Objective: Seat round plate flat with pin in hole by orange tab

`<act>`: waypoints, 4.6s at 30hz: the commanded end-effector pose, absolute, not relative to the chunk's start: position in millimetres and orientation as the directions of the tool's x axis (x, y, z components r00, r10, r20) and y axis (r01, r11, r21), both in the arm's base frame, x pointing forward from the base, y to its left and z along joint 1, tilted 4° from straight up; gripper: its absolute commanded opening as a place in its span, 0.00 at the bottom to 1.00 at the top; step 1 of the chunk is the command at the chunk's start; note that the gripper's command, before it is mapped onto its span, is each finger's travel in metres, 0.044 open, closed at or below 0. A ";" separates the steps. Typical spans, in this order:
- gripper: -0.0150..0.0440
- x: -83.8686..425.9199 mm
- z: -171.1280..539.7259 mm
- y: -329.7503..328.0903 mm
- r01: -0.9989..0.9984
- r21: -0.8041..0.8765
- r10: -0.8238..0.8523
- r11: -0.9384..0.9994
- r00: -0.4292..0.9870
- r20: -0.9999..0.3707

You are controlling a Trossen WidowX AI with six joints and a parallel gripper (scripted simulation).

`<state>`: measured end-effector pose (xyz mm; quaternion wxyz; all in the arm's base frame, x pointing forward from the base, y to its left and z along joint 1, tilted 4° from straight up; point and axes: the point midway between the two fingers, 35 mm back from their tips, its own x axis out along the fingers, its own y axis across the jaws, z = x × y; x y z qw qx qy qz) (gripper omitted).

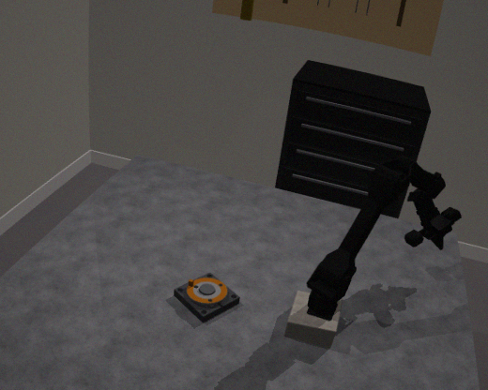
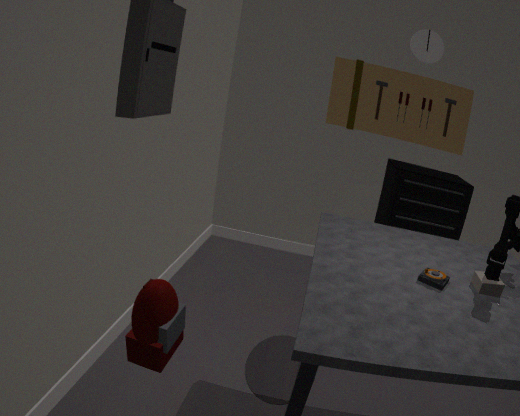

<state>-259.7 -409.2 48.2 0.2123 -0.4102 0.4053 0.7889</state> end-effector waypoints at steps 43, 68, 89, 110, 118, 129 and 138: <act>0.25 331.6 86.5 -191.2 0.889 -0.015 -0.201 0.457 0.088 -0.976; 0.25 340.3 97.0 44.3 -0.144 0.026 0.041 0.989 0.102 -0.994; 0.25 346.1 49.5 52.7 -0.144 0.027 0.042 0.989 0.102 -0.994; 0.25 346.2 49.9 71.7 -0.144 0.029 0.043 0.989 0.102 -0.994; 0.25 345.2 50.2 76.0 -0.144 0.029 0.044 0.989 0.102 -0.994; 0.25 343.6 50.2 82.3 -0.144 0.030 0.045 0.989 0.102 -0.994; 0.25 342.3 50.3 85.8 -0.144 0.030 0.045 0.989 0.102 -0.994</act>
